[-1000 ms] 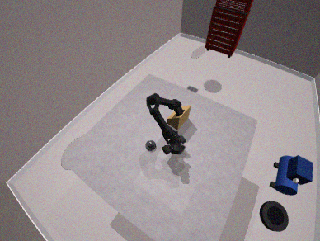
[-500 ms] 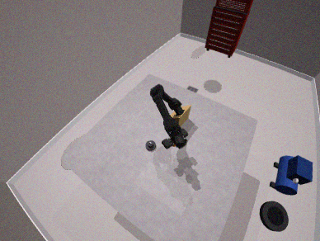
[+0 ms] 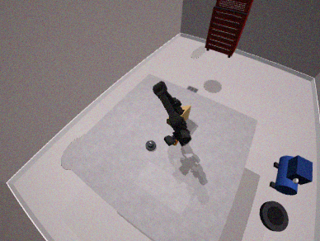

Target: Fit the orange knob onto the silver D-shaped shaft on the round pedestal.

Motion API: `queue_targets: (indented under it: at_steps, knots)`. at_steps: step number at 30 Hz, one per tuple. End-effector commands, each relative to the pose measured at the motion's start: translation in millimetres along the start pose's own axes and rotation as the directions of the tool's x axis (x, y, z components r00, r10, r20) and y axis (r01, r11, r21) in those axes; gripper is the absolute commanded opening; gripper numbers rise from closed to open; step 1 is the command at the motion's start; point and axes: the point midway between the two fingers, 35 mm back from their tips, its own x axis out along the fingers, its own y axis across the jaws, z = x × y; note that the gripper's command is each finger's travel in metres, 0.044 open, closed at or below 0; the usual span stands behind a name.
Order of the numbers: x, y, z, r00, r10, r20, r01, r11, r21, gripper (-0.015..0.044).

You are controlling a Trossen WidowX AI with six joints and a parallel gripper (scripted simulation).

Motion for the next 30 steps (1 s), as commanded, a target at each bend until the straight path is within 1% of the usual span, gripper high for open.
queue_targets:
  at_steps: [1, 9, 17, 22, 26, 30]
  knots:
    - [-8.8, 1.1, 0.5, 0.996, -0.094, 0.001, 0.094, 0.996, 0.004, 0.0]
    - [-26.2, 3.0, 2.5, 0.966, -0.259, 0.001, 0.259, 0.966, 0.003, 0.0]
    - [-43.3, 4.9, 4.3, 0.908, -0.418, 0.002, 0.418, 0.908, 0.003, 0.0]
    - [-53.7, 5.8, 5.4, 0.86, -0.511, 0.002, 0.511, 0.86, 0.003, 0.0]
    - [-64.7, 6.9, 6.5, 0.797, -0.603, 0.003, 0.603, 0.797, 0.004, 0.0]
    - [-73.1, 7.5, 7.4, 0.743, -0.669, 0.003, 0.669, 0.743, 0.004, 0.0]
